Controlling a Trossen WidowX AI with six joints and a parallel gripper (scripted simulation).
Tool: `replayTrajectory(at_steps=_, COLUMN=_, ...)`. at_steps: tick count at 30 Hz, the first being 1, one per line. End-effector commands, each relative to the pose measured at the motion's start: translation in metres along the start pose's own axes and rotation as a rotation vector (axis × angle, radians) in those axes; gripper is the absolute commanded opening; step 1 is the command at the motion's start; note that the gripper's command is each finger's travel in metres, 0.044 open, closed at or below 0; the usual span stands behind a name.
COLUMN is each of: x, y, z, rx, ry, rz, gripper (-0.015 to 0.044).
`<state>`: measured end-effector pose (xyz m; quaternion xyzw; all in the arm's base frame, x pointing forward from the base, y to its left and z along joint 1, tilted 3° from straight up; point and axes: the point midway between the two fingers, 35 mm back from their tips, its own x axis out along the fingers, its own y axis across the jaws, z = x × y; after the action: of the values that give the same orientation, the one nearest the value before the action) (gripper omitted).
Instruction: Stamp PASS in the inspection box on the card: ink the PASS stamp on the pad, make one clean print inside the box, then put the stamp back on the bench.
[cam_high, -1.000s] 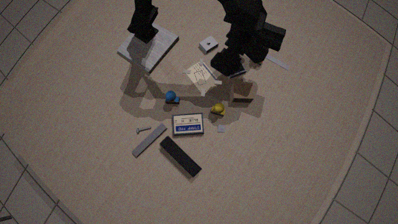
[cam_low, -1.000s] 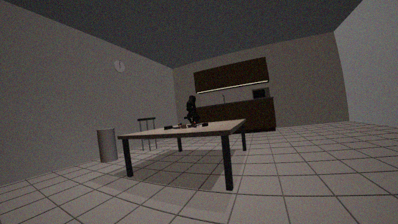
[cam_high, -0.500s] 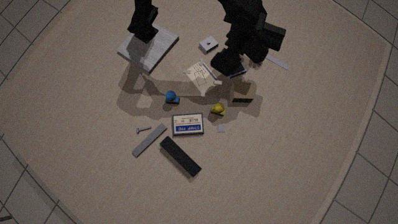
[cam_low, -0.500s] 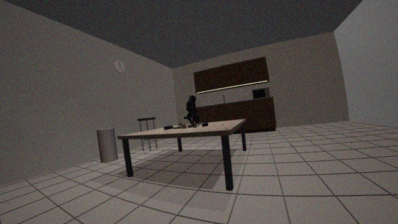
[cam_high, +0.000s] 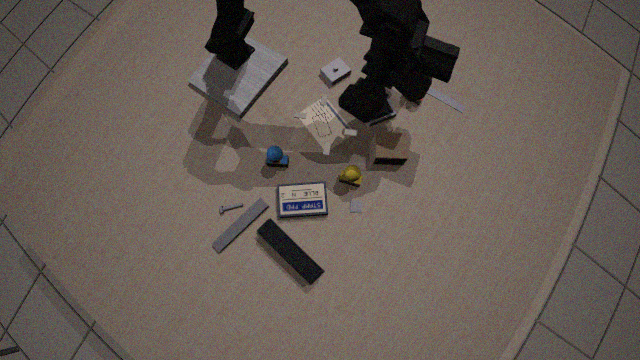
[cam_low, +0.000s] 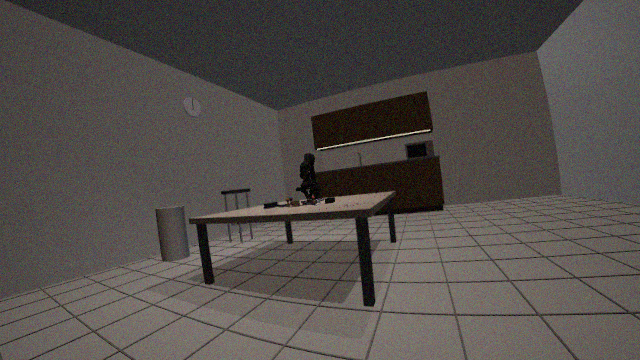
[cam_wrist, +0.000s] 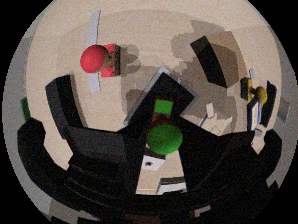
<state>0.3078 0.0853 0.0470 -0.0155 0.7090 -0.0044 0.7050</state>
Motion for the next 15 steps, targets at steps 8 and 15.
replayTrajectory(at_steps=8, x=0.0018, y=-0.0005, z=0.0007, rx=0.000, ry=-0.004, rz=-0.003, gripper=0.0000)
replayTrajectory(at_steps=15, x=0.0006, y=-0.0005, z=0.0007, rx=0.000, ry=-0.004, rz=-0.003, gripper=0.0000)
